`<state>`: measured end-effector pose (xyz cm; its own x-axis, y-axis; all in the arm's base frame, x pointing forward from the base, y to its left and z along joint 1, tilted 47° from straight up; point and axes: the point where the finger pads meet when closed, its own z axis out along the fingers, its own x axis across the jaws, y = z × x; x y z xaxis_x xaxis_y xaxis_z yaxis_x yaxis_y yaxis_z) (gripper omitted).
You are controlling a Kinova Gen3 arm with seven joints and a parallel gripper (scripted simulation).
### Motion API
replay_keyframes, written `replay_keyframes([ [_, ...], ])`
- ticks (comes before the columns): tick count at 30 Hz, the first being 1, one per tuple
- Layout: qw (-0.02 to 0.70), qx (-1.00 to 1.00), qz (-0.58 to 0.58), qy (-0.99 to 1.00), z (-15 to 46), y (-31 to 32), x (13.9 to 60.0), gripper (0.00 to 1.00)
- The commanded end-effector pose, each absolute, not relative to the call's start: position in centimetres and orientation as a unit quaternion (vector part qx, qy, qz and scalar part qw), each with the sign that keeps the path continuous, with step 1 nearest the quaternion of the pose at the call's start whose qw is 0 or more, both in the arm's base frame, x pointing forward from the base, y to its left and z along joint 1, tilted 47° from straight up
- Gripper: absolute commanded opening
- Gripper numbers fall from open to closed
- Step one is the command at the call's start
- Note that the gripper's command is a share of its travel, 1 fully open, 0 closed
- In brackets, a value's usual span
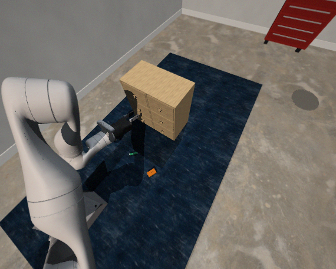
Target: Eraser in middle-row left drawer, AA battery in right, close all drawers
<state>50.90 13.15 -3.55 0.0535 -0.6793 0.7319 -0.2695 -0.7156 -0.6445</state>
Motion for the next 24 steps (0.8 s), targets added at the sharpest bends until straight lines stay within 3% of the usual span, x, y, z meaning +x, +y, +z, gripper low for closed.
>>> replay_keyframes([
  [1,0.172,-0.705,-0.600,0.336,-3.5,13.3,50.9,0.67],
  [24,0.172,-0.705,-0.600,0.336,-3.5,13.3,51.9,0.67],
])
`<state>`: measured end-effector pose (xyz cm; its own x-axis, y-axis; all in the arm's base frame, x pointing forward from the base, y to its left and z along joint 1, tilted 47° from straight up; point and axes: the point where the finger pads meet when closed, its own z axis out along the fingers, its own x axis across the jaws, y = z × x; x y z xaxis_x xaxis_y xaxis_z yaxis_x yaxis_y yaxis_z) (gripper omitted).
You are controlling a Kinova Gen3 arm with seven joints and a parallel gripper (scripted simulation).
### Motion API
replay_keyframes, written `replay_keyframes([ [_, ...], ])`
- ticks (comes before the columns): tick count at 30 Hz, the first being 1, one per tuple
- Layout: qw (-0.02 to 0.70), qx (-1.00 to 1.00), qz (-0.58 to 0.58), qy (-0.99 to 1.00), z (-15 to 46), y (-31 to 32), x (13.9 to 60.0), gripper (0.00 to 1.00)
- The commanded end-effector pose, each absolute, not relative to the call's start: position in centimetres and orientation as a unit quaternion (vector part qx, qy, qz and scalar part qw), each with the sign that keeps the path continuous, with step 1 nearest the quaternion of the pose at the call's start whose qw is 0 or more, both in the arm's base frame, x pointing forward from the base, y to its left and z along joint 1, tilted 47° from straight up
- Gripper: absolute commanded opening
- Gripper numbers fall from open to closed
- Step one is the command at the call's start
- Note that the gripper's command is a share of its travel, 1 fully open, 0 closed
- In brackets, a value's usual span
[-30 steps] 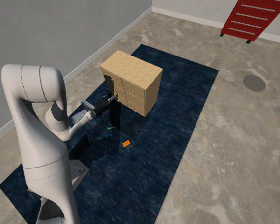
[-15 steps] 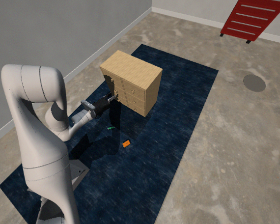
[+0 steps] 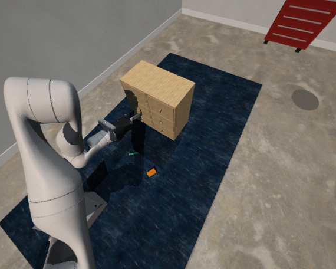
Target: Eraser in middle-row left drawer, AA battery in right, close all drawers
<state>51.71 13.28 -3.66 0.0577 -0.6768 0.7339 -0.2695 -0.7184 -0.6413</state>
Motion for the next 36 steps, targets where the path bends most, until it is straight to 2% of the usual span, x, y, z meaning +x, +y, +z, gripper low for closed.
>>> replay_keyframes([
  [1,0.172,-0.705,-0.600,0.336,-3.5,13.3,51.9,0.67],
  [16,0.172,-0.705,-0.600,0.336,-3.4,13.6,54.2,0.67],
  [36,0.172,-0.705,-0.600,0.336,-3.4,13.6,54.4,0.67],
])
